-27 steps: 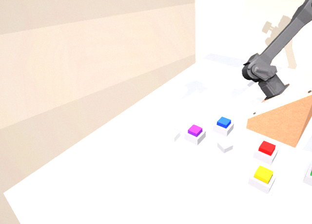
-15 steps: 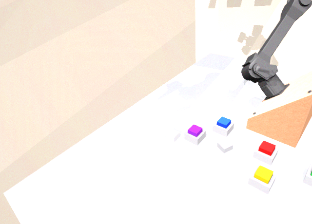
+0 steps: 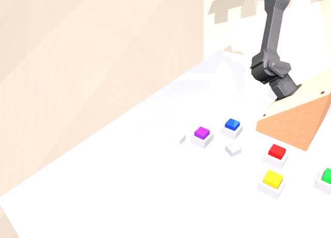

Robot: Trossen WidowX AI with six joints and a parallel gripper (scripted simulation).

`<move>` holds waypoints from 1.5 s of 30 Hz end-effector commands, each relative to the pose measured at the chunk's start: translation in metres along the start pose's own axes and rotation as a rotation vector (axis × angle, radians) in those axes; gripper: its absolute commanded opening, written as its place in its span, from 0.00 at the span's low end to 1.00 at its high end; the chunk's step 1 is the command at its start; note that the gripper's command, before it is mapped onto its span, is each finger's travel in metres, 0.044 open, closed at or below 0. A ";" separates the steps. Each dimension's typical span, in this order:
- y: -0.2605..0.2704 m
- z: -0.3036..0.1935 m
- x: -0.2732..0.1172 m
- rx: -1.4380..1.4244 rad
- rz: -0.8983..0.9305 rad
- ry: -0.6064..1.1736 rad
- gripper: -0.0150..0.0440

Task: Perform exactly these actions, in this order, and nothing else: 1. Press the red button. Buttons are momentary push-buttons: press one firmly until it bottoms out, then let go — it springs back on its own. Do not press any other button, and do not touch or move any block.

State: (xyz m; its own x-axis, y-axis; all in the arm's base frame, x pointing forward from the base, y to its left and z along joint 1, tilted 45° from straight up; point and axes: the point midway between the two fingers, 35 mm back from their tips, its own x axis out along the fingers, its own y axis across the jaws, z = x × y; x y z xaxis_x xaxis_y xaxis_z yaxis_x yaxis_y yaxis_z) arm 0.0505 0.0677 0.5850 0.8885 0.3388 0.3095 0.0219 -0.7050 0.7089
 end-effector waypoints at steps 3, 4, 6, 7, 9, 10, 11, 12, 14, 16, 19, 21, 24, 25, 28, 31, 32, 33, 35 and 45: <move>-0.013 0.080 0.065 -0.018 -0.161 -0.181 0.93; -0.019 0.092 0.074 -0.026 -0.191 -0.207 0.93; -0.031 0.115 0.091 -0.047 -0.257 -0.257 0.93; -0.038 0.126 0.099 -0.060 -0.292 -0.281 0.93; -0.055 0.149 0.114 -0.089 -0.366 -0.328 0.93; -0.064 0.159 0.121 -0.106 -0.405 -0.350 0.93; -0.074 0.170 0.127 -0.125 -0.446 -0.372 0.93; -0.085 0.180 0.133 -0.145 -0.489 -0.392 0.93; -0.107 0.200 0.143 -0.189 -0.578 -0.430 0.93; -0.132 0.219 0.150 -0.240 -0.672 -0.463 0.93; -0.171 0.245 0.157 -0.328 -0.824 -0.502 0.93; -0.198 0.261 0.158 -0.395 -0.933 -0.521 0.93; -0.240 0.283 0.153 -0.509 -1.107 -0.536 0.93; -0.254 0.290 0.151 -0.551 -1.167 -0.537 0.93; -0.295 0.310 0.138 -0.687 -1.358 -0.526 0.93; -0.334 0.327 0.119 -0.843 -1.563 -0.492 0.93; -0.347 0.333 0.111 -0.900 -1.635 -0.474 0.93; -0.359 0.338 0.102 -0.959 -1.709 -0.453 0.93; -0.381 0.348 0.083 -1.087 -1.863 -0.399 0.93; -0.439 0.387 -0.019 -1.783 -2.627 0.113 0.93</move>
State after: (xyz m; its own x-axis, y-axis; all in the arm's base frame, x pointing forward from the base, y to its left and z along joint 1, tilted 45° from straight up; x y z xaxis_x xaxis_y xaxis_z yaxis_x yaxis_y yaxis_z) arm 0.2207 0.1415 0.0411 0.0781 -0.5627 -0.8230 0.1380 0.8237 -0.5500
